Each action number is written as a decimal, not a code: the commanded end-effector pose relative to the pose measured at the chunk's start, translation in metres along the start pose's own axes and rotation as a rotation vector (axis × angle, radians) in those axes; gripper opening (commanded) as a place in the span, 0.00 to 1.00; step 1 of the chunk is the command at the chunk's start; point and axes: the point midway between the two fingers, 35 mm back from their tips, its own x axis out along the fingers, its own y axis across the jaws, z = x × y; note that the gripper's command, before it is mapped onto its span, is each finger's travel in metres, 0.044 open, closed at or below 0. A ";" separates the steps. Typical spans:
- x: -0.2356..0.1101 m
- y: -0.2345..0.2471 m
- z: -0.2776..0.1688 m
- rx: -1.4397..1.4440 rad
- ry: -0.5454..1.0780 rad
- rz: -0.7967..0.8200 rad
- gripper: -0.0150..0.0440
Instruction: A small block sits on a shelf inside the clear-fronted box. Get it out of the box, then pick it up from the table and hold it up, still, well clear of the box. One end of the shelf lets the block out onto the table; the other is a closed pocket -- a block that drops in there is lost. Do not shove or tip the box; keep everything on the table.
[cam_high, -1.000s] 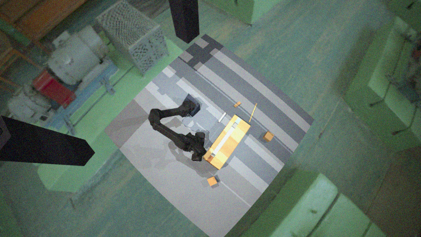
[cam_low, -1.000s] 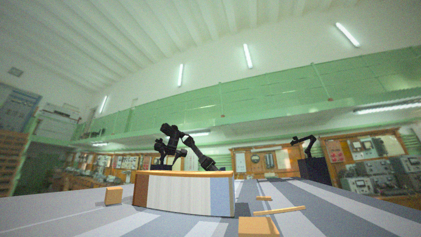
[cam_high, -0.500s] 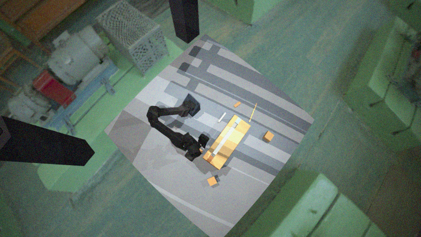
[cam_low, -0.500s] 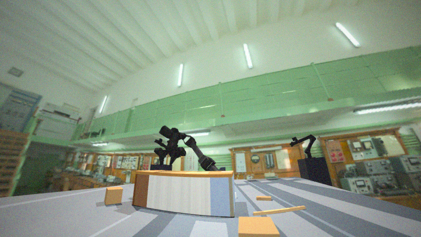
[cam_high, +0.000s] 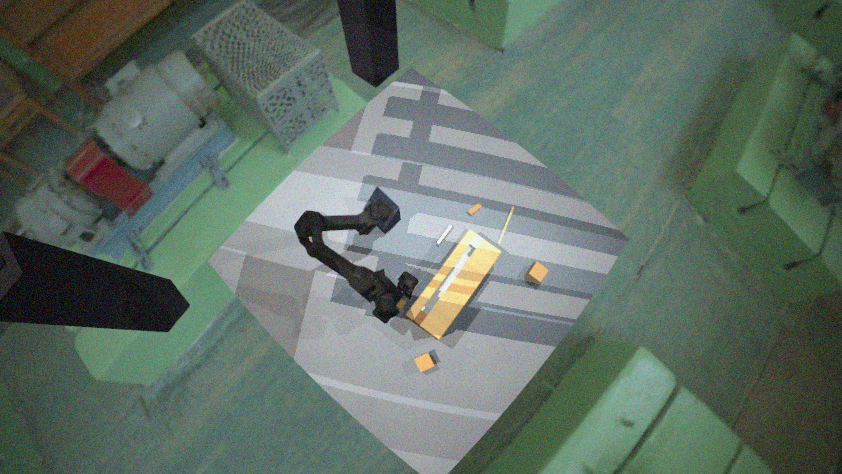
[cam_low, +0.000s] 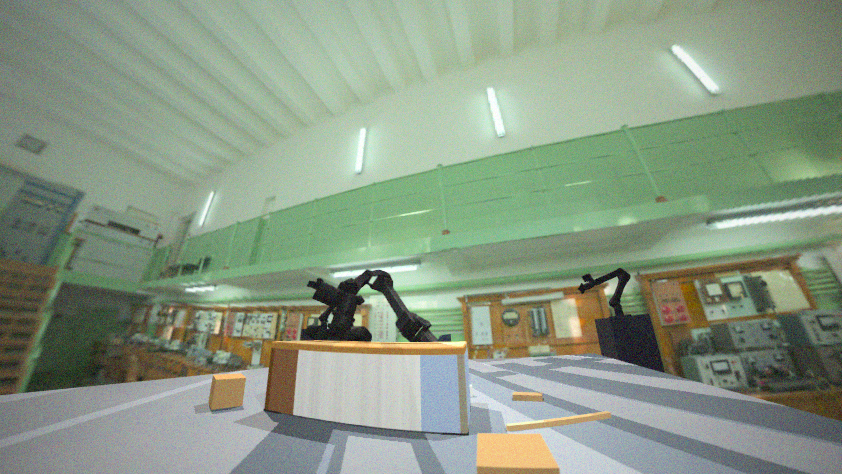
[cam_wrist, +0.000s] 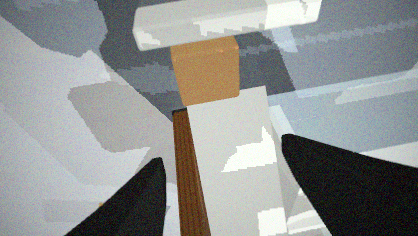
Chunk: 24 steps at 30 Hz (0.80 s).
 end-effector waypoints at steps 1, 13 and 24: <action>0.007 -0.002 0.004 -0.008 -0.005 -0.007 0.74; 0.025 -0.001 0.012 -0.008 -0.006 -0.007 0.74; 0.041 -0.001 0.021 -0.009 -0.006 -0.005 0.74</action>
